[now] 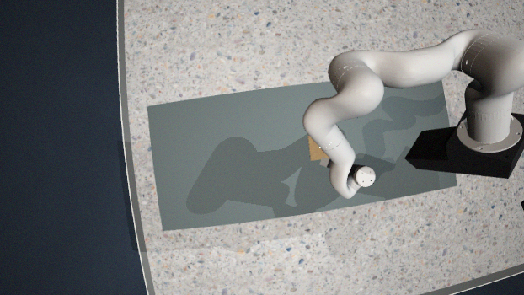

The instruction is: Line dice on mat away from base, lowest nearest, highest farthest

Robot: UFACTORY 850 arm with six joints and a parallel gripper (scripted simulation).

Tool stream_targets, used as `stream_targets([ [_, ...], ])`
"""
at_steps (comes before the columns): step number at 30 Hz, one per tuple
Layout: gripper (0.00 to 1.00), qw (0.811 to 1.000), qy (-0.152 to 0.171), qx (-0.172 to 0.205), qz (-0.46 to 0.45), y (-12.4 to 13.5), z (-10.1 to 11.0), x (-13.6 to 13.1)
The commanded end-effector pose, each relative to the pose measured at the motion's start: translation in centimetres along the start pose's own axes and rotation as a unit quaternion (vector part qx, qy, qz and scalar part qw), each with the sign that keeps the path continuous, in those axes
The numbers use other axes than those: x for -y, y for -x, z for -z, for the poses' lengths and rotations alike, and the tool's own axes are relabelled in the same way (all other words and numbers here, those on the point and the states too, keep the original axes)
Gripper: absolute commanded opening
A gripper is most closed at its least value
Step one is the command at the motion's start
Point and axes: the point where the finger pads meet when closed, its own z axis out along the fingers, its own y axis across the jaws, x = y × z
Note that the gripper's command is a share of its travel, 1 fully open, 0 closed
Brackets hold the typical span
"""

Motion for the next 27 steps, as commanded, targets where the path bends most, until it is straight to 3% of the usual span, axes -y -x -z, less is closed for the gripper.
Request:
stream_targets([
  [1, 0.36, 1.0, 0.0, 0.0, 0.0, -0.02, 0.04, 0.04],
  [10, 0.36, 1.0, 0.0, 0.0, 0.0, -0.02, 0.04, 0.04],
  [11, 0.15, 1.0, 0.0, 0.0, 0.0, -0.02, 0.04, 0.04],
  [27, 0.15, 1.0, 0.0, 0.0, 0.0, -0.02, 0.04, 0.04],
])
